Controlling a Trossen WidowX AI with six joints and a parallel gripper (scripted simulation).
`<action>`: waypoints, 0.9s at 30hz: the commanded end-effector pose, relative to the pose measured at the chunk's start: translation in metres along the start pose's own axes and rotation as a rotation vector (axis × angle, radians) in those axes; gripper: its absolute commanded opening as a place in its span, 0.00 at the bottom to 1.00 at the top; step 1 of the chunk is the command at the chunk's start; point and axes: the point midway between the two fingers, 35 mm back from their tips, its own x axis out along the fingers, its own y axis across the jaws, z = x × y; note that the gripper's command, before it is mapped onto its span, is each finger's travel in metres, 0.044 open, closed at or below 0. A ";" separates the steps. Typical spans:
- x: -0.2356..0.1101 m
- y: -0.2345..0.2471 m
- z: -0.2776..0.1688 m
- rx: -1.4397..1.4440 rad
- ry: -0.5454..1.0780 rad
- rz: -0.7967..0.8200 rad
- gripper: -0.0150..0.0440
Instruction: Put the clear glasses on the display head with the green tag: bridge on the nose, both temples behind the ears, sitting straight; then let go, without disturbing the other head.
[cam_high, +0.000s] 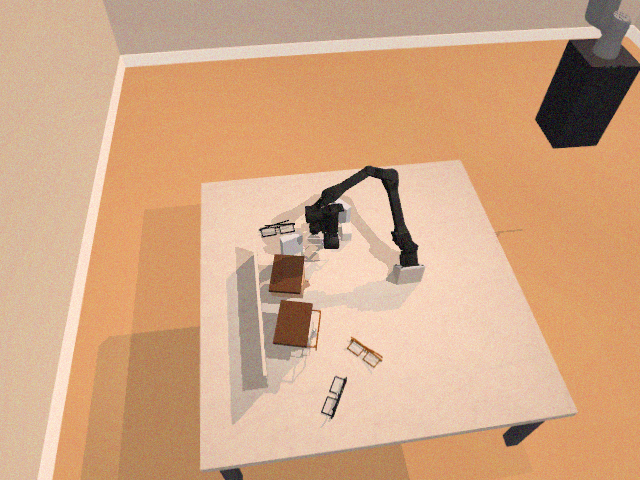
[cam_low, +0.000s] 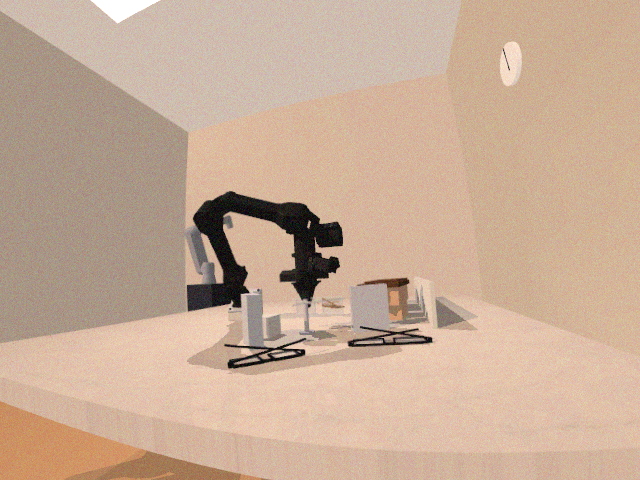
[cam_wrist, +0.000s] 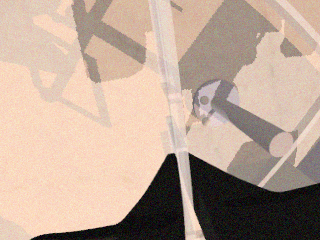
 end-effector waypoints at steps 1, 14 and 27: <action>0.000 0.002 0.003 0.005 -0.004 -0.006 0.25; 0.000 0.007 0.008 0.005 -0.004 -0.005 0.25; 0.000 0.012 0.014 0.005 -0.004 -0.005 0.25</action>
